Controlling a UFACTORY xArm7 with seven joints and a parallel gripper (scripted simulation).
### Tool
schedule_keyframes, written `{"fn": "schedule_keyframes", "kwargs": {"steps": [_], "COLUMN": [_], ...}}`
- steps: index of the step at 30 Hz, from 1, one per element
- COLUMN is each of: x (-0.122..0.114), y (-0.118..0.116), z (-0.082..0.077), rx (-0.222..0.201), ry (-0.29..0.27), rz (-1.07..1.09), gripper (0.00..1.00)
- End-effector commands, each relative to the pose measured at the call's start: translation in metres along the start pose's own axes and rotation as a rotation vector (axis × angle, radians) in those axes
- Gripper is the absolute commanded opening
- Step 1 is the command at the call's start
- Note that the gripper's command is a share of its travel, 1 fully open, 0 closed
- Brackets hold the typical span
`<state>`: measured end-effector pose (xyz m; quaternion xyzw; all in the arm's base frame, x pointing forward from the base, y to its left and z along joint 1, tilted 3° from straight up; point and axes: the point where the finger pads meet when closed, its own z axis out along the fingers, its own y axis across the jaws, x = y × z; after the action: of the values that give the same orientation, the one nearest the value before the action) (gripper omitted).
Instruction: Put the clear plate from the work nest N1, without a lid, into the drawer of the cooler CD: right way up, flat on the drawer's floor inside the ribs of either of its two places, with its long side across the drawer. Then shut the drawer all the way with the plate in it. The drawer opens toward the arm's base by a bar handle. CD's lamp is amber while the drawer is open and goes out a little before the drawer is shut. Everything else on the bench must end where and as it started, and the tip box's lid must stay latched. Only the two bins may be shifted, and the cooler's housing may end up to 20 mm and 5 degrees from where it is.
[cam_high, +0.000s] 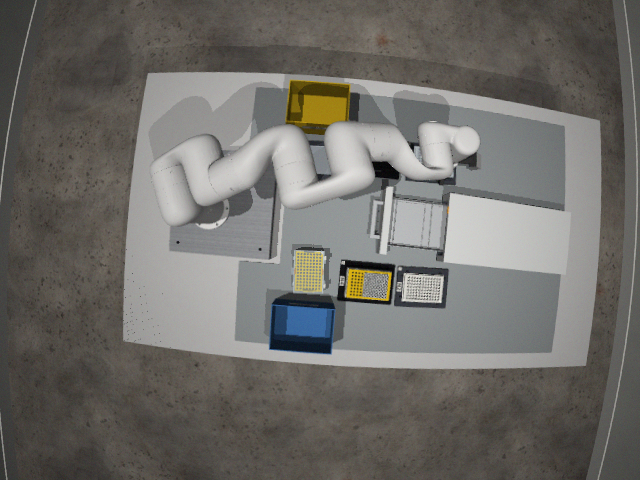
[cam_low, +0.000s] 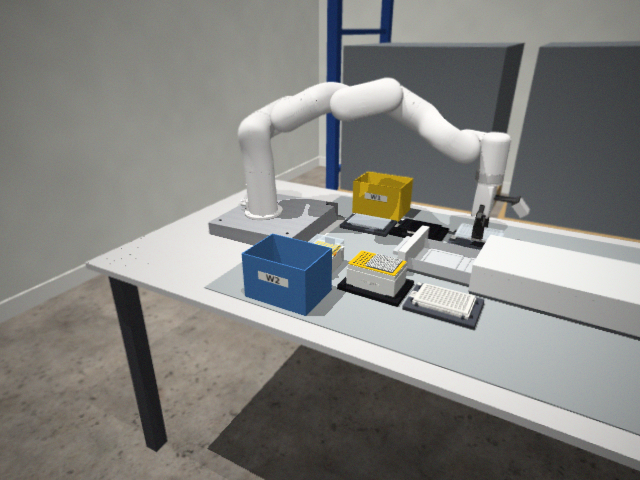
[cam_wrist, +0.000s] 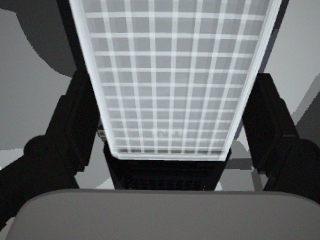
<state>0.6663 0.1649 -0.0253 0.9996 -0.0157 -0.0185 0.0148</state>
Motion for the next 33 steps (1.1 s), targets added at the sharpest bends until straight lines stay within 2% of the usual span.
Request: {"fn": "schedule_keyframes", "kwargs": {"steps": [1,11,33], "x": [0.002,0.002,0.002], "y": [-0.001,-0.001,0.000], "z": [-0.004,-0.011,-0.045], "rx": [0.002,0.002,0.002], "ry": [0.006,0.006,0.006], "rz": [0.000,0.000,0.000], "gripper": [0.00,0.00,0.00]}}
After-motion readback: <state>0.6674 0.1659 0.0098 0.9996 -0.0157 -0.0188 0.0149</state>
